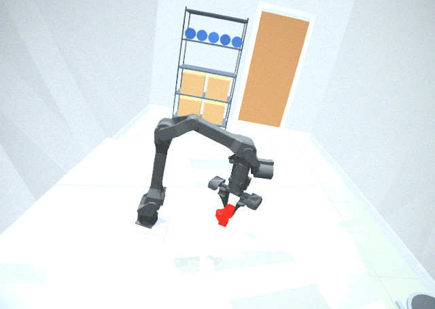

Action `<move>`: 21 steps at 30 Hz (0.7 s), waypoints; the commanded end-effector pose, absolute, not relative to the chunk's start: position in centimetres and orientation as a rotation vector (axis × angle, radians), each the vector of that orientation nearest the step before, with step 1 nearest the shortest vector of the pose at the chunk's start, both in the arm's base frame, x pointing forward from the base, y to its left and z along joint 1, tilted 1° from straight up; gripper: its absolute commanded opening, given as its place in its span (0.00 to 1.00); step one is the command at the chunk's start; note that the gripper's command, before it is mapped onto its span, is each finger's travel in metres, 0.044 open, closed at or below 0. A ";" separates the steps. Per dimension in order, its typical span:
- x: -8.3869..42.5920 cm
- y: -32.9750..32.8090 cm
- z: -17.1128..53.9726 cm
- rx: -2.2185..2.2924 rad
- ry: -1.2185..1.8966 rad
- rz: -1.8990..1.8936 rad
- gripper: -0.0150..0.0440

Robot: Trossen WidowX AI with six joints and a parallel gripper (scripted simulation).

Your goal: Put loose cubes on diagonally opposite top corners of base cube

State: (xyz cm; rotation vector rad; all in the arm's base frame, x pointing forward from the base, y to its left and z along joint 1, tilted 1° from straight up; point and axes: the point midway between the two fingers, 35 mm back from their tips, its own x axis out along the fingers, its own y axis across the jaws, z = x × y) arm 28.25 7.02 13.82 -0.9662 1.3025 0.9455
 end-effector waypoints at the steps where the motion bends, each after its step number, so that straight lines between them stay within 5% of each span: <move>1: 28.6 8.2 13.7 -0.889 1.336 0.865 0.43; 21: 28.8 14.1 13.1 -0.486 1.463 0.490 0.43</move>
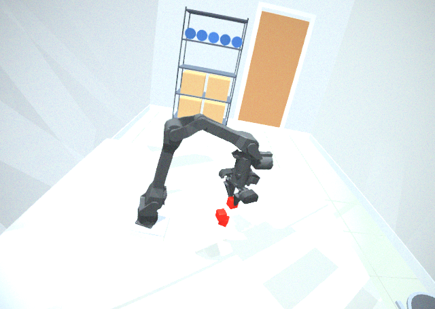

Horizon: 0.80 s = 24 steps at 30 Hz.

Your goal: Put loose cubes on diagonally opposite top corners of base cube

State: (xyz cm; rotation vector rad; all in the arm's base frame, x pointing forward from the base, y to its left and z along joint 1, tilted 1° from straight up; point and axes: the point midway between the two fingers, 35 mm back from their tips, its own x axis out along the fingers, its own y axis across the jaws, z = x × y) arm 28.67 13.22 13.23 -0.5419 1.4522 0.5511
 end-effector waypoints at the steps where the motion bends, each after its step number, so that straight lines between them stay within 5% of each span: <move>1: 28.8 14.3 13.1 -0.475 1.465 0.481 0.43; 24: 28.8 14.2 10.1 -0.401 1.469 0.448 0.43</move>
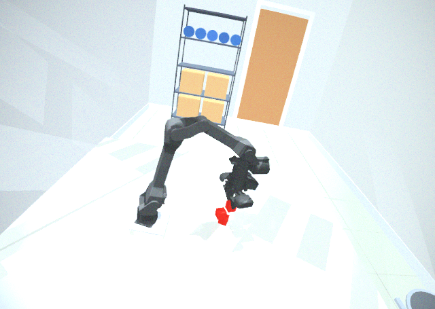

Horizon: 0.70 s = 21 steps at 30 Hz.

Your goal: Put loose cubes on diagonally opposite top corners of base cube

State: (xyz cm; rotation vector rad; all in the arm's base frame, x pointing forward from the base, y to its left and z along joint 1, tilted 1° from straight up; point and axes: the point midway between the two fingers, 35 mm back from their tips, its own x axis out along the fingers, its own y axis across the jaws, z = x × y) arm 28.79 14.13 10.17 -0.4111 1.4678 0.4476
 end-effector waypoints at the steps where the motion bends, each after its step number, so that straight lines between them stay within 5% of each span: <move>1: 28.8 14.2 10.1 -0.401 1.469 0.448 0.43; 21: 29.1 14.4 7.1 -0.470 1.466 0.476 0.43</move>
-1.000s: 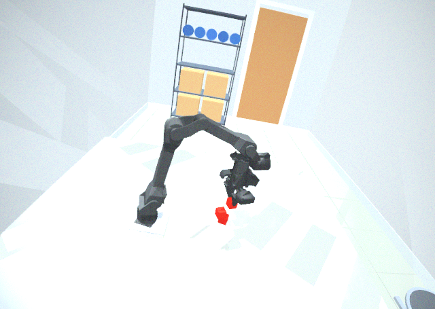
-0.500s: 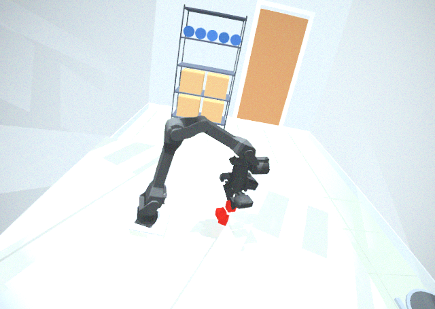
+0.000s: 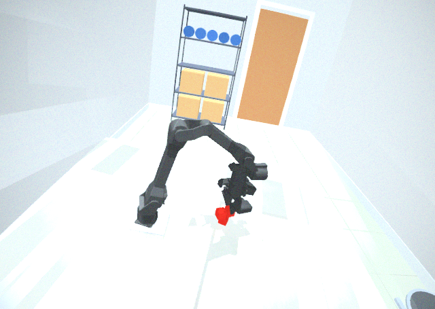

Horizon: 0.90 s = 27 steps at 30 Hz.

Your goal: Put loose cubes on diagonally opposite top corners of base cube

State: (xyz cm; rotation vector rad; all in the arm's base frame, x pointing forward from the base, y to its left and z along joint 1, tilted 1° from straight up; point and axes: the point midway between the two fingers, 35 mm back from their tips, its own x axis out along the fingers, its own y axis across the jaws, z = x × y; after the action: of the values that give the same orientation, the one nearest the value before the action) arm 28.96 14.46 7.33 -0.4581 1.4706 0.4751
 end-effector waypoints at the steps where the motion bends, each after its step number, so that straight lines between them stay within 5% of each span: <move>1: 29.1 14.4 7.1 -0.470 1.466 0.476 0.43; 21: 29.1 14.4 7.0 -0.473 1.466 0.479 0.43; 25: 29.1 14.4 7.0 -0.473 1.466 0.479 0.60; 27: 29.1 14.4 7.0 -0.473 1.466 0.479 0.60</move>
State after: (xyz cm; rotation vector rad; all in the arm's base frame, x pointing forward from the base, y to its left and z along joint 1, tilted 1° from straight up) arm 28.99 14.48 7.00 -0.4649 1.4687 0.4794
